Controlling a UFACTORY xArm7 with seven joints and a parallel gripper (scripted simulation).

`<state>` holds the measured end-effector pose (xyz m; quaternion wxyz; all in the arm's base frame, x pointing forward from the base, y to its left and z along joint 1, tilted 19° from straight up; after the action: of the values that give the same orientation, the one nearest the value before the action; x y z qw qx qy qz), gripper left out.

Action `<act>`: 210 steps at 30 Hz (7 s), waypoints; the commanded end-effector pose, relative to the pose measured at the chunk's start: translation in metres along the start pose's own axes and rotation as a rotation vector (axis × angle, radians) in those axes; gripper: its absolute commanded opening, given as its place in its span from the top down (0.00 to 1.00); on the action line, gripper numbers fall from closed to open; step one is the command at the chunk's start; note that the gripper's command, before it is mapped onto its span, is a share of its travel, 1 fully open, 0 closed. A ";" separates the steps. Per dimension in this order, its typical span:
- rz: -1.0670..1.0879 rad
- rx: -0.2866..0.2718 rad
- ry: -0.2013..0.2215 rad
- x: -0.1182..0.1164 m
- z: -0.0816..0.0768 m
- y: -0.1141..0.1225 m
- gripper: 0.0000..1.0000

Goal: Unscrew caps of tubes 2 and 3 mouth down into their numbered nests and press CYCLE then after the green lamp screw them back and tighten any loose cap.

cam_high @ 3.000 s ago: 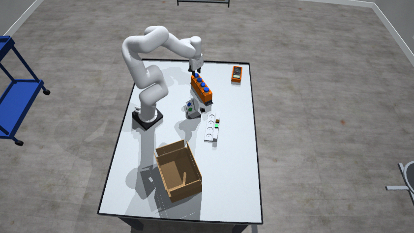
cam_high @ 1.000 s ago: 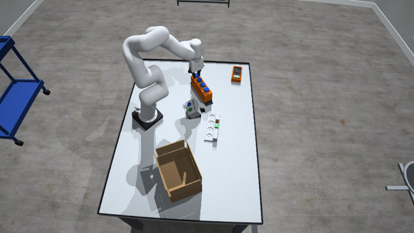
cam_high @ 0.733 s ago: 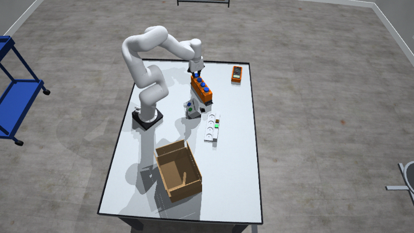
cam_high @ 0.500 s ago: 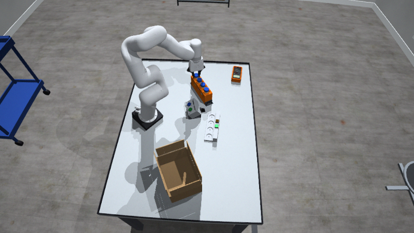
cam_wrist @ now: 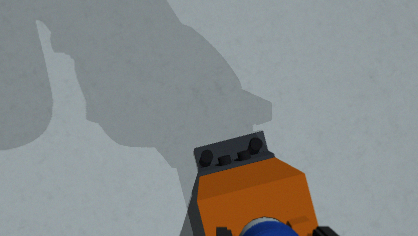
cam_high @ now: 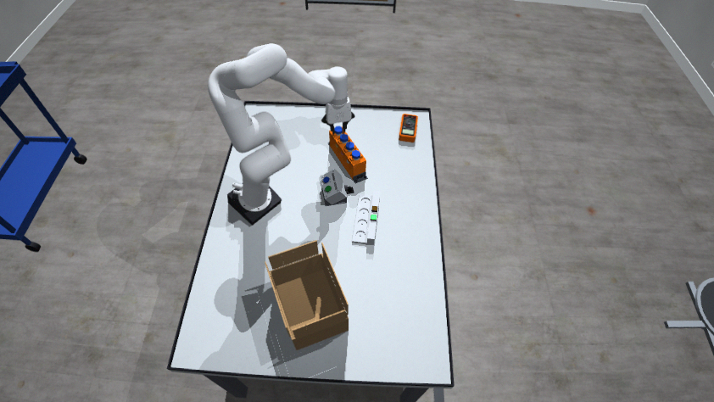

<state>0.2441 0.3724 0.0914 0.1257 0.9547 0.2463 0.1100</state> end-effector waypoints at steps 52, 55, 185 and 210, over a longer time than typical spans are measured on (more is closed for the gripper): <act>-0.489 0.000 0.004 0.023 -0.032 0.154 0.54; -0.489 0.000 0.004 0.023 -0.026 0.154 0.54; 0.040 0.035 -0.273 -0.045 -0.031 0.203 1.00; 0.040 0.035 -0.273 -0.117 0.019 0.247 1.00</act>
<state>0.2564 0.1028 0.1341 0.1395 0.9675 0.2098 -0.0234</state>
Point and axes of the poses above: the point where the finger pads meet when closed, its own z axis out along the fingers, its own x axis across the jaws, y = z × x, the point moved 2 cm from there along -z, back along the fingers, and after that the axes turned 6 degrees about -z, right-handed, at the moved point
